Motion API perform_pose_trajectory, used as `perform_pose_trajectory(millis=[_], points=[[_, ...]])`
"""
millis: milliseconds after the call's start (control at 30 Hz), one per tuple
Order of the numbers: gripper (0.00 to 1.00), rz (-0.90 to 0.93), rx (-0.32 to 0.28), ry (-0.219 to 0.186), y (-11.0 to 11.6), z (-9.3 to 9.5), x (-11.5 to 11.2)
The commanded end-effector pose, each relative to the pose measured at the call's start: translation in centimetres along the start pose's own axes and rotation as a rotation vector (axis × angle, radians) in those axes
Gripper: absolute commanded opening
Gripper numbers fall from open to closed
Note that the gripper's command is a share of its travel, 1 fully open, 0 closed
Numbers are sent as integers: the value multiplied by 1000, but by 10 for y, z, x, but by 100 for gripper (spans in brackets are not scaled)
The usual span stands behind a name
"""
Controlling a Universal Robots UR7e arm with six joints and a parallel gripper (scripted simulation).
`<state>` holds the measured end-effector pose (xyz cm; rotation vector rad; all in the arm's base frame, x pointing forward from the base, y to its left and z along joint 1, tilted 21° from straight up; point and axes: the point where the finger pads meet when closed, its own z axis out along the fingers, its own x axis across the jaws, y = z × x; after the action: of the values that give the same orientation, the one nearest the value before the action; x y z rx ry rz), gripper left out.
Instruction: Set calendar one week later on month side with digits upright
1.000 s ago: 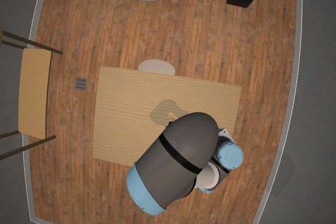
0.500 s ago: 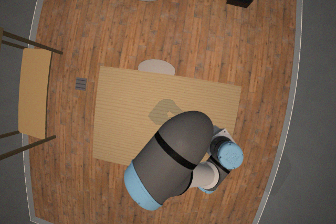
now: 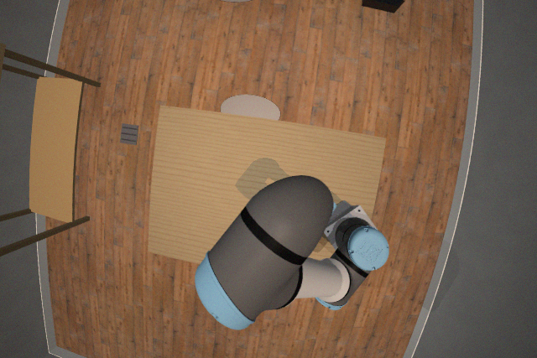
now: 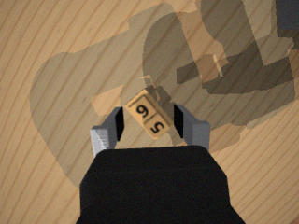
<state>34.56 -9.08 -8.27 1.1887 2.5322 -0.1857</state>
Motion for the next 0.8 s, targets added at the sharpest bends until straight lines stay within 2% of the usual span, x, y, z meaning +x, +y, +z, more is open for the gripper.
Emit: perform_pose_trajectory(millis=[0, 133, 233, 533, 767], points=[[100, -150, -1, -4, 3, 2, -3], [100, -273, -1, -4, 5, 4, -5], [100, -275, -1, -4, 5, 4, -5], [100, -489, 0, -5, 10, 7, -7], [100, -567, 0, -4, 12, 9, -7]])
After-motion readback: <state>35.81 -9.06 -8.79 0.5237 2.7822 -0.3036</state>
